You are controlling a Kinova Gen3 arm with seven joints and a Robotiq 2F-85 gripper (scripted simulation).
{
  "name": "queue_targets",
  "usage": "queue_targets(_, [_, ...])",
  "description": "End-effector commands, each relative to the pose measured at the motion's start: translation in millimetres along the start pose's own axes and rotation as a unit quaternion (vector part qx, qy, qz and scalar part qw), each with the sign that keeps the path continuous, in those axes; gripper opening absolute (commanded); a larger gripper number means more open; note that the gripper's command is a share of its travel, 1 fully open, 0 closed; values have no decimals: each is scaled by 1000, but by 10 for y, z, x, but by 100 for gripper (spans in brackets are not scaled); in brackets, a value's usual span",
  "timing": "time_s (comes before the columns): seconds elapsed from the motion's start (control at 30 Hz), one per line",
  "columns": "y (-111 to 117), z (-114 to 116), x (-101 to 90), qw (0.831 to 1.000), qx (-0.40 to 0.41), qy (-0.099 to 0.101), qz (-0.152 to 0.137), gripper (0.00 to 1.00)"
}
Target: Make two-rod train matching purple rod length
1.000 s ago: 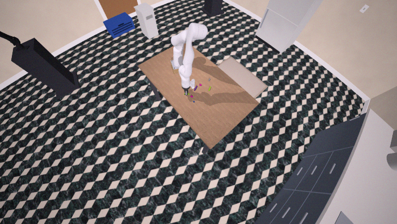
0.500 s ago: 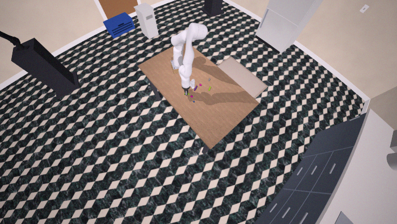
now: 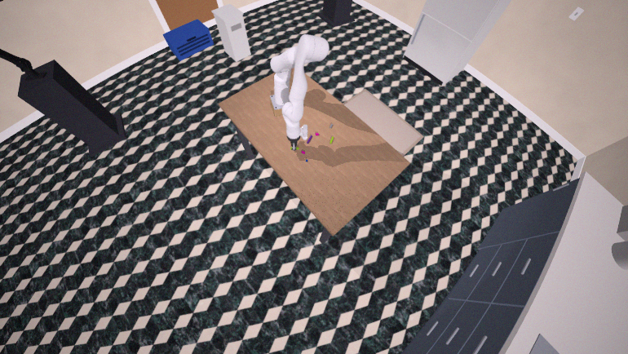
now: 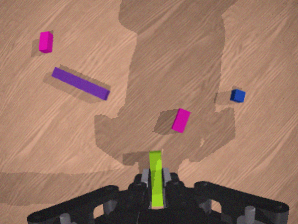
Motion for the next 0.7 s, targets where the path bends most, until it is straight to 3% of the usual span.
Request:
queue_targets(0.0, [31, -6, -94, 1000, 1, 0, 2, 5])
queue_targets(0.4, [42, 38, -642, 1000, -1, -4, 4, 5])
queue_targets(0.67, [38, 30, -857, 1000, 0, -3, 3, 5])
Point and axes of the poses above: the point where the finger pads meet when closed, its own x axis out along the fingers, its own z axis across the jaws, y = z × x, the point moved 1 cm from there along -x, back along the fingers, and after that the axes turned 11 degrees about -x, right-handed, at the moved point
